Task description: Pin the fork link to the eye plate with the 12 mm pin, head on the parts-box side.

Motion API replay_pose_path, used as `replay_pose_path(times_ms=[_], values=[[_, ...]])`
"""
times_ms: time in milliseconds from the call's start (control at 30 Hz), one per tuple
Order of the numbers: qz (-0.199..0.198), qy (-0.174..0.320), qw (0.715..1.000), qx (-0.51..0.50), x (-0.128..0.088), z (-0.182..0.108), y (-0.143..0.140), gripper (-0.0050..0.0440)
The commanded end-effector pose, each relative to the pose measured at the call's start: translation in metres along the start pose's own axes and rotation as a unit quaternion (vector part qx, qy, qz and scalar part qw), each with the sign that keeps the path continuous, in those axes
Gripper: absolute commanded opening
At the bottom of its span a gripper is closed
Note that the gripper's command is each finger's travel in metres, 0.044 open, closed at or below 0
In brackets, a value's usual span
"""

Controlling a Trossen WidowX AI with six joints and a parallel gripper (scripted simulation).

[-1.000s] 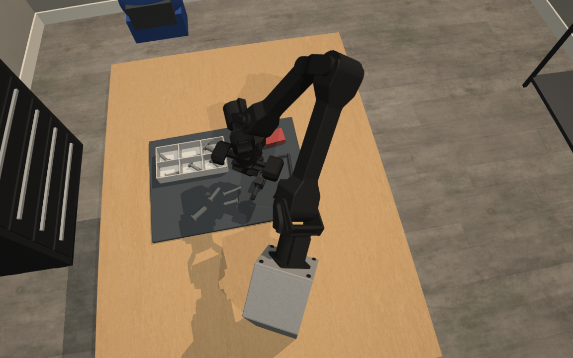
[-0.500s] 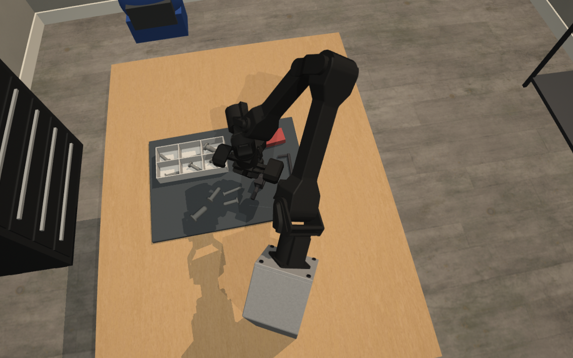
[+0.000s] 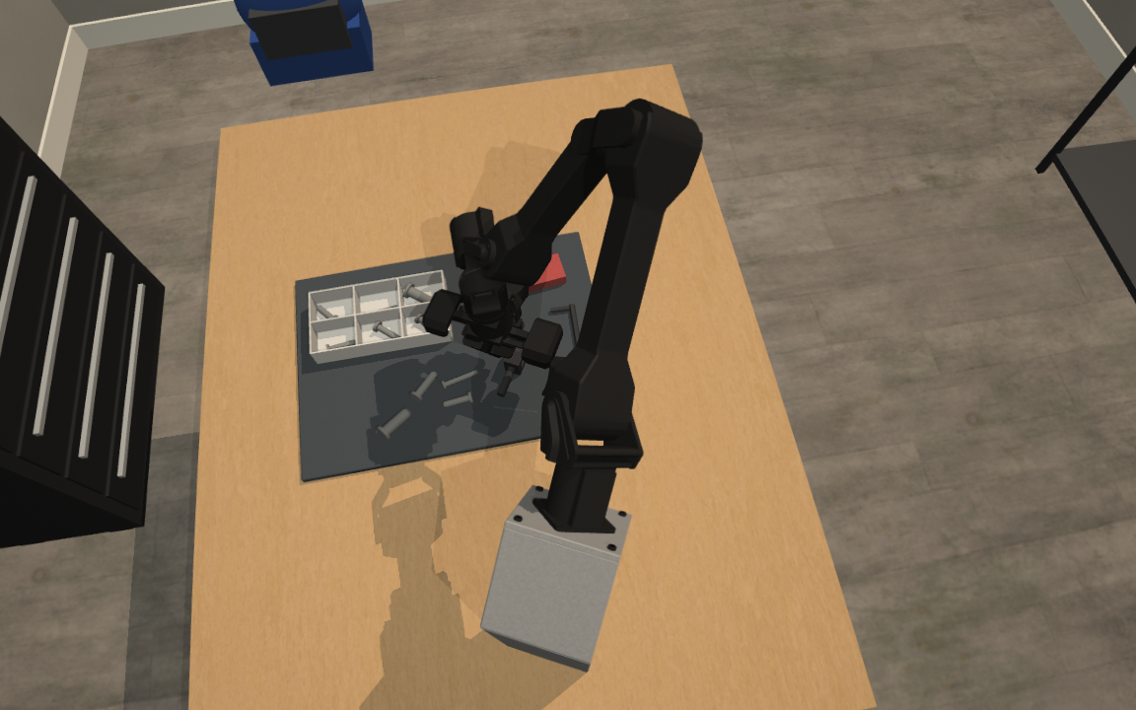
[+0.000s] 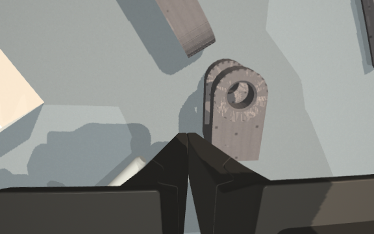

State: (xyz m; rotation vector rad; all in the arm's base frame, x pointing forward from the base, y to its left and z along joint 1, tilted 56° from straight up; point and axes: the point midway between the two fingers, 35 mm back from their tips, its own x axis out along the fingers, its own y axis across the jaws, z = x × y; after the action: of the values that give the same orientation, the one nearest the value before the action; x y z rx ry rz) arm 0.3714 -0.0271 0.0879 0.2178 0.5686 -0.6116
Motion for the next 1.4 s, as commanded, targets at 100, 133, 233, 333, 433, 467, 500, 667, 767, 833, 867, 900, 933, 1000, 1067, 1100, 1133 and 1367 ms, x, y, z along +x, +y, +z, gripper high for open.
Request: replay_pose_path(times_ms=[100,133,233,333,433,467,500,667,767,833,867,900,933,1000,1067,1100,1133,1367], values=[[0.001,-0.003,1.000,0.003,0.003,0.003,0.000,-0.0050],[0.001,-0.003,1.000,0.003,0.003,0.003,0.000,-0.0050],[0.001,-0.003,1.000,0.004,0.003,0.003,0.001,-0.0050],[0.002,-0.004,1.000,0.004,0.003,0.004,0.001,-0.0050],[0.001,-0.003,1.000,0.003,0.003,0.003,0.000,-0.0050],[0.001,-0.003,1.000,0.003,0.003,0.003,0.000,-0.0050],[0.001,-0.003,1.000,0.003,0.003,0.003,0.000,-0.0050],[0.004,-0.007,1.000,0.006,0.000,0.006,-0.004,-0.0050],[0.004,-0.007,1.000,0.006,0.000,0.006,-0.006,-0.0050],[0.002,-0.005,1.000,0.005,0.002,0.004,-0.007,-0.0050],[0.002,-0.005,1.000,0.005,0.002,0.004,-0.007,-0.0050],[0.002,-0.005,1.000,0.005,0.002,0.004,-0.007,-0.0050],[0.002,-0.005,1.000,0.005,0.001,0.004,-0.007,-0.0050],[0.003,-0.007,1.000,0.006,0.000,0.006,-0.008,-0.0050],[0.003,-0.007,1.000,0.006,-0.001,0.005,-0.009,-0.0050],[0.002,-0.006,1.000,0.005,-0.002,0.005,-0.010,-0.0050],[0.002,-0.006,1.000,0.005,-0.002,0.005,-0.011,-0.0050],[0.002,-0.006,1.000,0.005,-0.003,0.005,-0.012,-0.0050]])
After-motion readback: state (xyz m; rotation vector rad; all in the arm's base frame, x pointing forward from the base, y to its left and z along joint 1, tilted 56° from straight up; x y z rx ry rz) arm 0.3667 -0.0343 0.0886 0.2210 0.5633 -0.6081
